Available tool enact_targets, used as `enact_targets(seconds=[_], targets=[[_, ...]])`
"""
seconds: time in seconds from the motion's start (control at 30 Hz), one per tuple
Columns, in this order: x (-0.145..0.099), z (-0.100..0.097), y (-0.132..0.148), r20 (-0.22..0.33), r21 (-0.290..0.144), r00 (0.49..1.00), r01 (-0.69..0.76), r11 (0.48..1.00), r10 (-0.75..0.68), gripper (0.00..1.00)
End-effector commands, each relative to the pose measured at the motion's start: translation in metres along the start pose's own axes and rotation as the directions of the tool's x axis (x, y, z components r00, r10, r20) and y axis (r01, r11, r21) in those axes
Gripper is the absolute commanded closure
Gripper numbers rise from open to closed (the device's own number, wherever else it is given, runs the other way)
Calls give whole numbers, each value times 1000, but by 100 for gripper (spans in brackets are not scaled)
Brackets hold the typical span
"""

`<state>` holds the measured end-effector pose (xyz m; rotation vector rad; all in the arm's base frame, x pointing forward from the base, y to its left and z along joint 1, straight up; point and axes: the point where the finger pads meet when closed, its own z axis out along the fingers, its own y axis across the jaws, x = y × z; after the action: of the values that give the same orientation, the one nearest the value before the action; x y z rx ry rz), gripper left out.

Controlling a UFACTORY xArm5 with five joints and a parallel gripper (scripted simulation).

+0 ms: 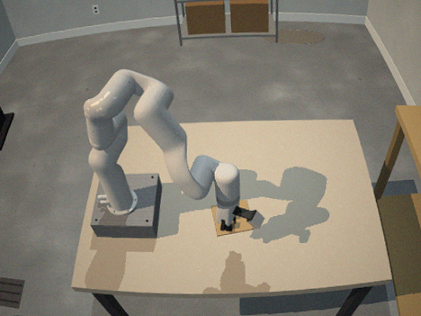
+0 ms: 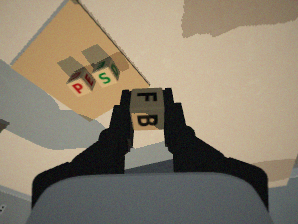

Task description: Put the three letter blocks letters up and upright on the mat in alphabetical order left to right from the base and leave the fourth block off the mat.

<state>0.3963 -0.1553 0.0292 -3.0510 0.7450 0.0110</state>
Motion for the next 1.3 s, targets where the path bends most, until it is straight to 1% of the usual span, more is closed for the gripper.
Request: enact_targets(seconds=[0.0,0.07,0.23,0.4,0.5,0.57,0.6,0.67,0.8,1.07,1.13,1.17,1.27], targets=[[0,-1,-6,-4,0,997,74,997,-74,79],[-1,-2,-14,-4,0,983,181,983,-181,79],[-3,-2,-24,-4,-1,950,312,950,-312,79],[-6,-2,-35,-3,-2,893,449,893,-449,79],[-8,-3,-41,-3,-2,850,527,850,-527,79],[-8,-3,-41,-3,-2,850,527,850,-527,79],[-9,-3,-47,-3,-2,802,598,802,-598,79],[-10,-3,-50,-3,-2,775,632,775,-632,79],[-13,-3,-59,-2,-3,695,719,695,-719,79],[-19,-4,-76,-1,-3,505,863,505,-863,79],[-19,-4,-76,-1,-3,505,863,505,-863,79],[-21,-4,-82,-1,-3,430,903,430,-903,79],[-23,-4,-87,-1,-3,364,931,364,-931,79]])
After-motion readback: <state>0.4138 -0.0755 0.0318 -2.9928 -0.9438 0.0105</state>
